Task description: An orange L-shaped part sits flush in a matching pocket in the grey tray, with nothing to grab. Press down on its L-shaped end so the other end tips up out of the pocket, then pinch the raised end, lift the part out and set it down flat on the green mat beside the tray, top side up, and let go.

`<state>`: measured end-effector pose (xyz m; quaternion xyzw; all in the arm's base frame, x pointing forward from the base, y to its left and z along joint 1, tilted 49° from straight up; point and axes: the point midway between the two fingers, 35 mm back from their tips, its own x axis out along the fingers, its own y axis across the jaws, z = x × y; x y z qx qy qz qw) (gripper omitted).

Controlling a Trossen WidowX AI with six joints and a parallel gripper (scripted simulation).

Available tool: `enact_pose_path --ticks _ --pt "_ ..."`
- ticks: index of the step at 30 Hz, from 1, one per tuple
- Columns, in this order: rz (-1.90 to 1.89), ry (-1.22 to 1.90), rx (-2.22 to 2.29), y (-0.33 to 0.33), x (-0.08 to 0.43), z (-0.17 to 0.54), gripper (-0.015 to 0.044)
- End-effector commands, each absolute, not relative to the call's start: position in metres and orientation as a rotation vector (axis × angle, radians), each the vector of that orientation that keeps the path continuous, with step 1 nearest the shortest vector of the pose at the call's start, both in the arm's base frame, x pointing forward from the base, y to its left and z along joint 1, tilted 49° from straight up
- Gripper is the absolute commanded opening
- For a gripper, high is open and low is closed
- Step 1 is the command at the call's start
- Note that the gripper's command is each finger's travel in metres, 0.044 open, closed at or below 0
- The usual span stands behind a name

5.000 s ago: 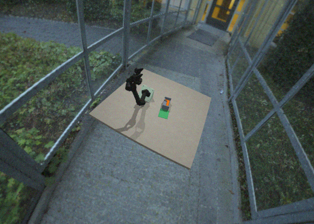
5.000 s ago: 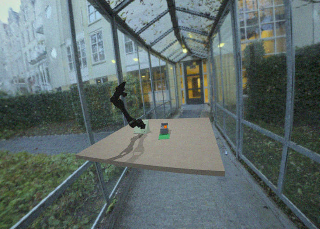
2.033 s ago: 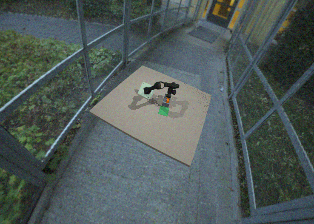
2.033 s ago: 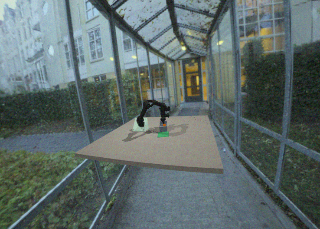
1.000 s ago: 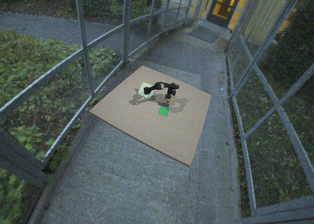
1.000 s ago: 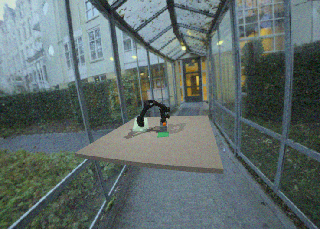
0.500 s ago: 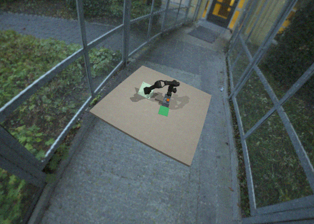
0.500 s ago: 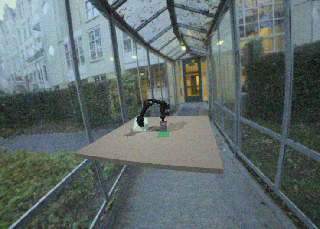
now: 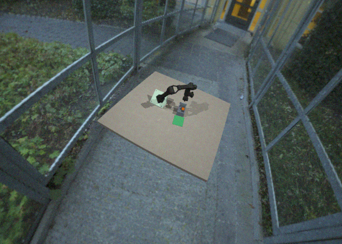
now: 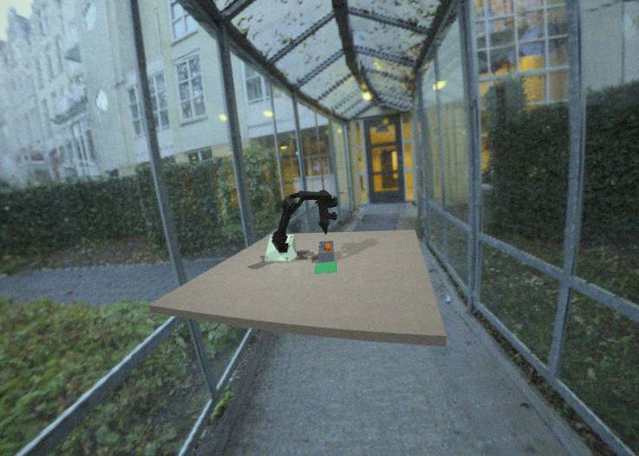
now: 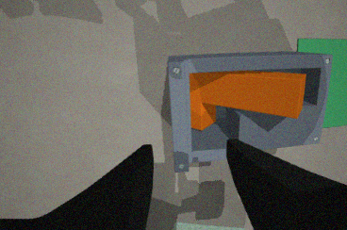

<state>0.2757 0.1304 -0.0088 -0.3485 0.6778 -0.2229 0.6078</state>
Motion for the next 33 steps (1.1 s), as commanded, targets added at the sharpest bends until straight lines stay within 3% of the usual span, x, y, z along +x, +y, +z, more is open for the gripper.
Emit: enact_pose_path --ticks 1,16,19,20,33 --pt "-0.512 1.565 -0.807 0.131 0.276 -0.009 0.0180" --pt "-0.512 1.565 -0.807 0.131 0.276 -0.009 0.0180" --pt "-0.586 1.527 -0.730 0.128 0.278 -0.005 0.0259" --pt "-0.632 1.502 -0.681 0.126 0.279 -0.003 0.0280" --pt "-1.415 0.774 0.348 0.085 0.299 0.044 0.0280"
